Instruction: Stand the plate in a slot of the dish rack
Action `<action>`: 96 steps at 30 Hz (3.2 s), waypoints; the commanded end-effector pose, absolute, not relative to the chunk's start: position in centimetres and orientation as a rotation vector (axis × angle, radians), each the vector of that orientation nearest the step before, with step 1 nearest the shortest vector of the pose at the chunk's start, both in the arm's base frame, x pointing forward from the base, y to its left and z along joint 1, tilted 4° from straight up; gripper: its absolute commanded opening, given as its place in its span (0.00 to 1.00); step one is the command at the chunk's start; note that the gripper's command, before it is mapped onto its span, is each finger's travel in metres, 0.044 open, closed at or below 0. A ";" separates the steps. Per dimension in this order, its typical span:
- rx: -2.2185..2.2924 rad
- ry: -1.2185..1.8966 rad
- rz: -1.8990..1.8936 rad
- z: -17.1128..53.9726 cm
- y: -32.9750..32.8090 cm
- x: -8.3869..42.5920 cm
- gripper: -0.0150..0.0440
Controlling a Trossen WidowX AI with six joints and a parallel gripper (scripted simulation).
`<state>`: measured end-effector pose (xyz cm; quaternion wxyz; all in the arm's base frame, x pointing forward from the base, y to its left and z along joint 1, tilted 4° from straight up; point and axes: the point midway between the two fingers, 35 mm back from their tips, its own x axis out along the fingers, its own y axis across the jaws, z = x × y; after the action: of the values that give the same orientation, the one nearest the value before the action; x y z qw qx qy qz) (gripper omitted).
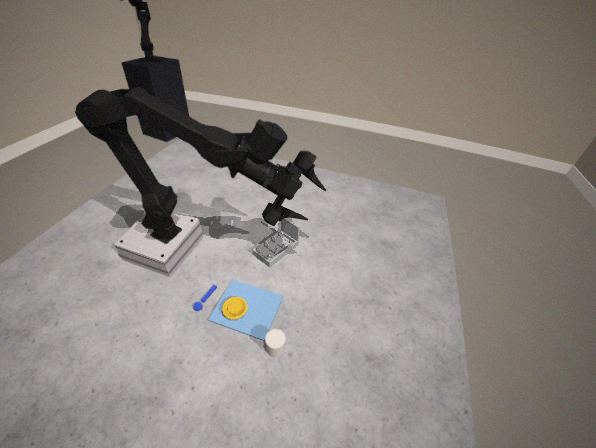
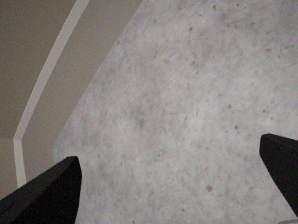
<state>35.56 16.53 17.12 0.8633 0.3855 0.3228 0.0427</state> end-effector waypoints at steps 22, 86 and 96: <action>0.204 1.005 -0.084 14.6 4.9 36.4 0.93; -0.208 1.527 0.090 0.5 -7.5 29.8 0.93; -0.209 1.527 0.090 -1.2 -7.6 29.7 0.93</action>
<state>30.07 -7.65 -0.41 0.7206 -0.0935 0.6860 0.0376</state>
